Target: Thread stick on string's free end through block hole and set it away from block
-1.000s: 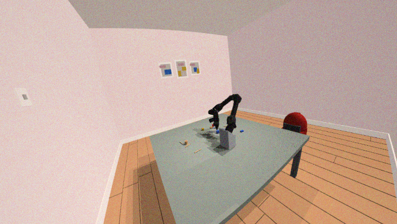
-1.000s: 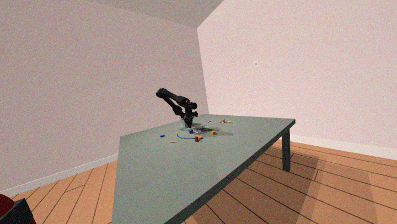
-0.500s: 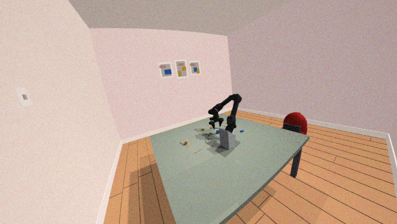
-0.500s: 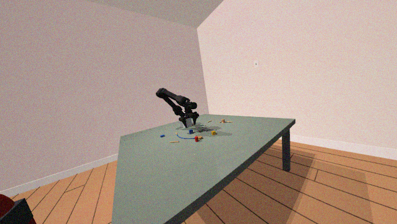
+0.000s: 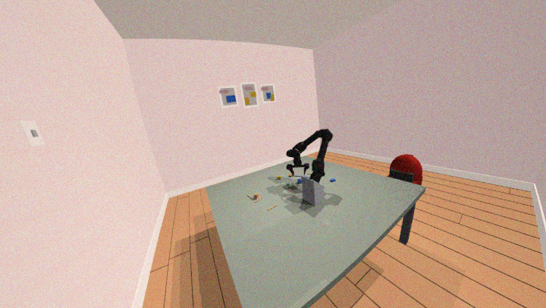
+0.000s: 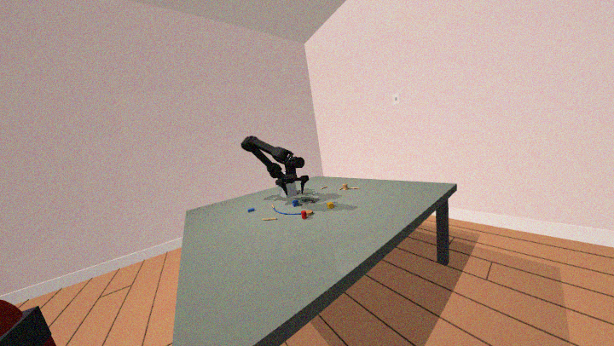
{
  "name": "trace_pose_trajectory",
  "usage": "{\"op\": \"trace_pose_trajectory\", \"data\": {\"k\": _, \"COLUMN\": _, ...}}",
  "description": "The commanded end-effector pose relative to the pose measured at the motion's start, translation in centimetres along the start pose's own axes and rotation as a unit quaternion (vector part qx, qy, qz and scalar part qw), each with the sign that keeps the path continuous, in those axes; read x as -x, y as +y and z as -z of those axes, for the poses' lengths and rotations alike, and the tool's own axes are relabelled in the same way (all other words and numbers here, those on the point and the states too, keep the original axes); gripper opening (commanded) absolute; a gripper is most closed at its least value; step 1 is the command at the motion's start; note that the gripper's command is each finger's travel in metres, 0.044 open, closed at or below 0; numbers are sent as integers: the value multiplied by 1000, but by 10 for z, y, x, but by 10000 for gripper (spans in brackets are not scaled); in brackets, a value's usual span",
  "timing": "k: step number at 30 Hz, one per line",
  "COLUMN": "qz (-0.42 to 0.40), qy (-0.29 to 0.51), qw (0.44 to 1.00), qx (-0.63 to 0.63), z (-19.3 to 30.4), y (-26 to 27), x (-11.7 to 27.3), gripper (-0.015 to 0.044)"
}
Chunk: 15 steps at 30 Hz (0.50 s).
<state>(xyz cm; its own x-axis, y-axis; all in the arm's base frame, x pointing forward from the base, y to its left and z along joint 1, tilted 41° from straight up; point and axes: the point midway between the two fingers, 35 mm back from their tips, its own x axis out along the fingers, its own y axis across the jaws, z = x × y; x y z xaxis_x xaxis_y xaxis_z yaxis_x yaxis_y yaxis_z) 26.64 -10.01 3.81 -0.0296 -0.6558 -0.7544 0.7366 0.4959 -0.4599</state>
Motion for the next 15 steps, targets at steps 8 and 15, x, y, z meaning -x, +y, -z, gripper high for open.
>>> {"op": "trace_pose_trajectory", "data": {"k": 8, "qz": -2, "qy": -2, "qw": 869, "qx": -495, "z": -2, "y": -4, "x": 8, "gripper": 440}}
{"op": "trace_pose_trajectory", "data": {"k": 15, "qz": -2, "qy": -2, "qw": 869, "qx": -495, "z": -2, "y": -4, "x": 8, "gripper": 440}}
